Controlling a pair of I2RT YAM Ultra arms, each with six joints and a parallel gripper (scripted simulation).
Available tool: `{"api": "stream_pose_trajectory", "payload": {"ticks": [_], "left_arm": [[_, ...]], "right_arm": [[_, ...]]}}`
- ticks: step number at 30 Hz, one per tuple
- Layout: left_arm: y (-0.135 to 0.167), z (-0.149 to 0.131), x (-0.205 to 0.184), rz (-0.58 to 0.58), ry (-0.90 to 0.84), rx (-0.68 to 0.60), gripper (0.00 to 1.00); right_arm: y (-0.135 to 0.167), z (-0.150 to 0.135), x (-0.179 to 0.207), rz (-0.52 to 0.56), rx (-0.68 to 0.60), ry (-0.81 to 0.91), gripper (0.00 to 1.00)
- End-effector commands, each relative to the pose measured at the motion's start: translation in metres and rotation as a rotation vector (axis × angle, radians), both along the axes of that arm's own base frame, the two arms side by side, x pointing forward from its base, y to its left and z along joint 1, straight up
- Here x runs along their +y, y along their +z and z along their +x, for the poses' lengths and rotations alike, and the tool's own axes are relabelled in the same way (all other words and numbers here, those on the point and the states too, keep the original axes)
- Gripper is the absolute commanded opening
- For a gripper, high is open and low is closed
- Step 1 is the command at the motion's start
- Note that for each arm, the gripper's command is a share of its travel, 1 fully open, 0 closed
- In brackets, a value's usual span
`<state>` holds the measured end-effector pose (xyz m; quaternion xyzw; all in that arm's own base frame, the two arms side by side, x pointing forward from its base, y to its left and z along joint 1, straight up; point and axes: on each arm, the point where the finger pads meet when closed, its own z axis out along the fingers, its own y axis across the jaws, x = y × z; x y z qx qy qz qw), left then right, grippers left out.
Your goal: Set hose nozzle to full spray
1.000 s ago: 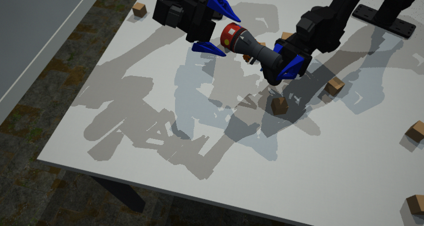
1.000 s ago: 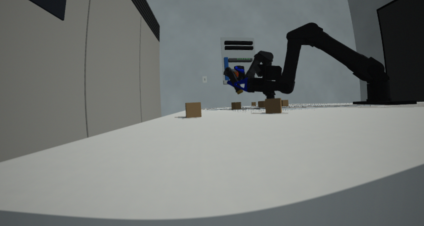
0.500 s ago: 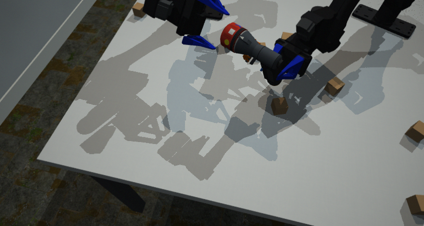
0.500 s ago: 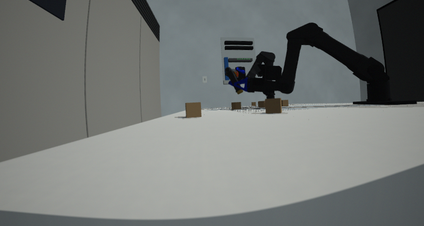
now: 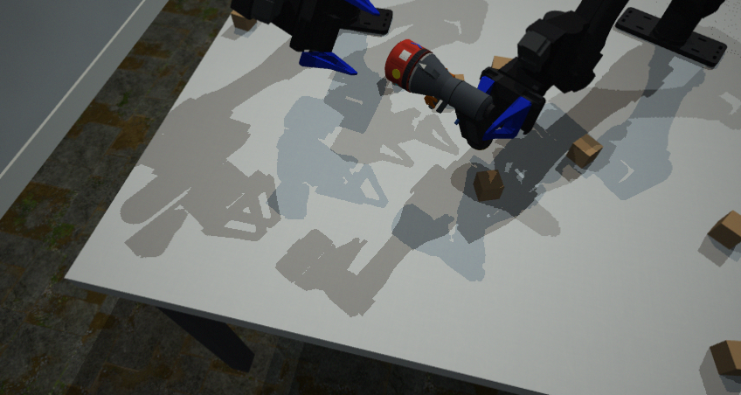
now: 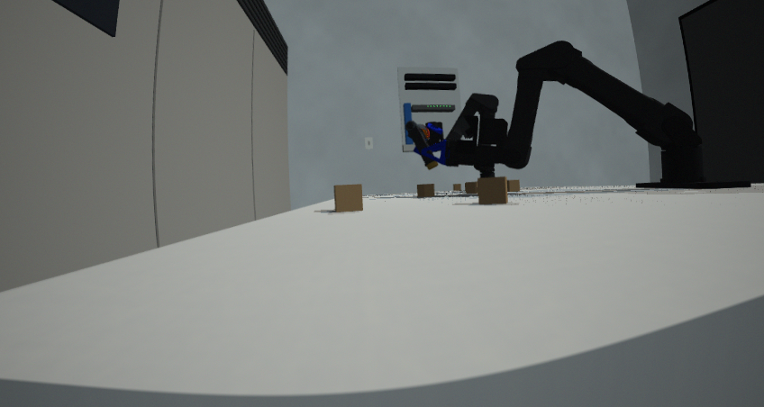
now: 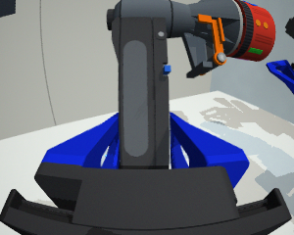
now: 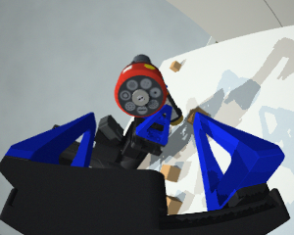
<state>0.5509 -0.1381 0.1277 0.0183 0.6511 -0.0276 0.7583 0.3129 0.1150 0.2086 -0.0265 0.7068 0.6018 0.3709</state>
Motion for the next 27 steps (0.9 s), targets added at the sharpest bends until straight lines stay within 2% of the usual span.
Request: {"api": "stream_pose_trajectory", "payload": {"ticks": [1, 15, 20, 24, 27], "left_arm": [[0.055, 0.003, 0.003, -0.061, 0.003, -0.154, 0.36], [0.055, 0.003, 0.003, -0.060, 0.003, -0.154, 0.36], [0.055, 0.003, 0.003, -0.060, 0.003, -0.154, 0.36], [0.055, 0.003, 0.003, -0.060, 0.003, -0.154, 0.36], [0.055, 0.003, 0.003, -0.060, 0.003, -0.154, 0.36]], "right_arm": [[0.019, -0.001, -0.004, -0.019, -0.067, 0.016, 0.87], [0.009, -0.010, 0.006, -0.012, -0.037, 0.045, 0.87], [-0.008, -0.007, 0.001, 0.000, 0.019, 0.025, 0.87], [0.011, -0.001, 0.001, -0.014, -0.050, 0.026, 0.87], [0.012, 0.001, 0.002, -0.016, -0.059, 0.030, 0.87]]}}
